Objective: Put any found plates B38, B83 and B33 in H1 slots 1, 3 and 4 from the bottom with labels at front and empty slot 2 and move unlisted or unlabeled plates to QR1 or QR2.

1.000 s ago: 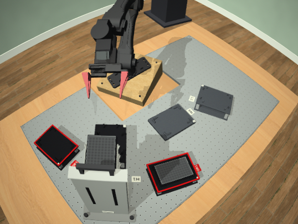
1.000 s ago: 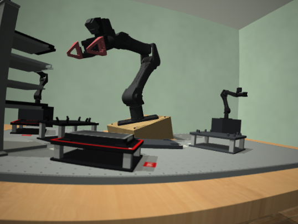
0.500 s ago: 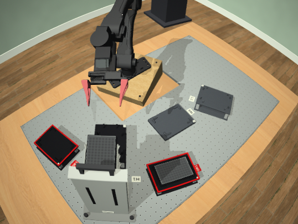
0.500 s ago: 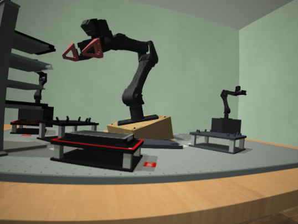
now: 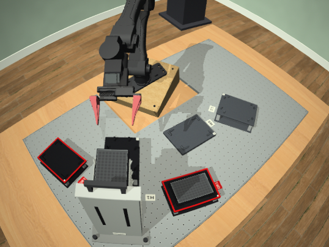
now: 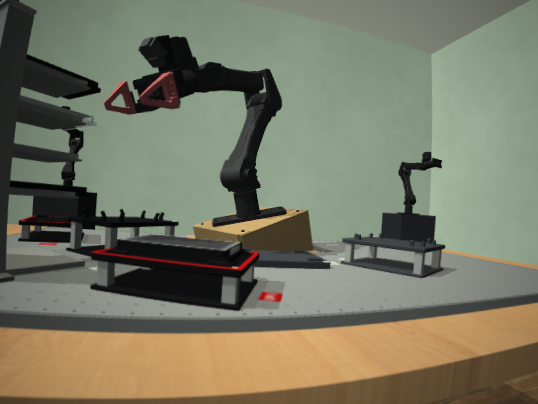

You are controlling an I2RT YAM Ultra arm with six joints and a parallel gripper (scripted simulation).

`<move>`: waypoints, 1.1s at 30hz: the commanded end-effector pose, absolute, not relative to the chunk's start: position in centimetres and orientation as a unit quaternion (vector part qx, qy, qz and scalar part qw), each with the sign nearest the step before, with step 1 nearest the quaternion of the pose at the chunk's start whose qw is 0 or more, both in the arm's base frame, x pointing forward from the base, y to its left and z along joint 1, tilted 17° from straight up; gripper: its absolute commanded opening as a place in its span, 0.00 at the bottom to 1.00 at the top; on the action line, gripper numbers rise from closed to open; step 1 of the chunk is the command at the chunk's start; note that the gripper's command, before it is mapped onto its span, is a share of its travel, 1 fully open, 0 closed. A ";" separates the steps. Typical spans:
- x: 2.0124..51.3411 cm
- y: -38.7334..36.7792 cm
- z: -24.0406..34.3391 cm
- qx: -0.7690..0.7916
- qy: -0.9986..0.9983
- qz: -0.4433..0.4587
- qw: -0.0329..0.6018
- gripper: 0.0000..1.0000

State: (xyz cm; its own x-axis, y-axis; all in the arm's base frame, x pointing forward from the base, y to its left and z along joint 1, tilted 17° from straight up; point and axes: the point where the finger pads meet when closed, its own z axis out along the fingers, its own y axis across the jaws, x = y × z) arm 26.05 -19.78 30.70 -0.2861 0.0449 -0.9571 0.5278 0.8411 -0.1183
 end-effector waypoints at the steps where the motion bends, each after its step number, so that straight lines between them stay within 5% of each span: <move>1: 26.4 -19.9 31.3 0.182 0.766 -0.216 0.578 1.00; 33: 28.6 -21.4 30.3 0.182 0.766 -0.216 0.578 1.00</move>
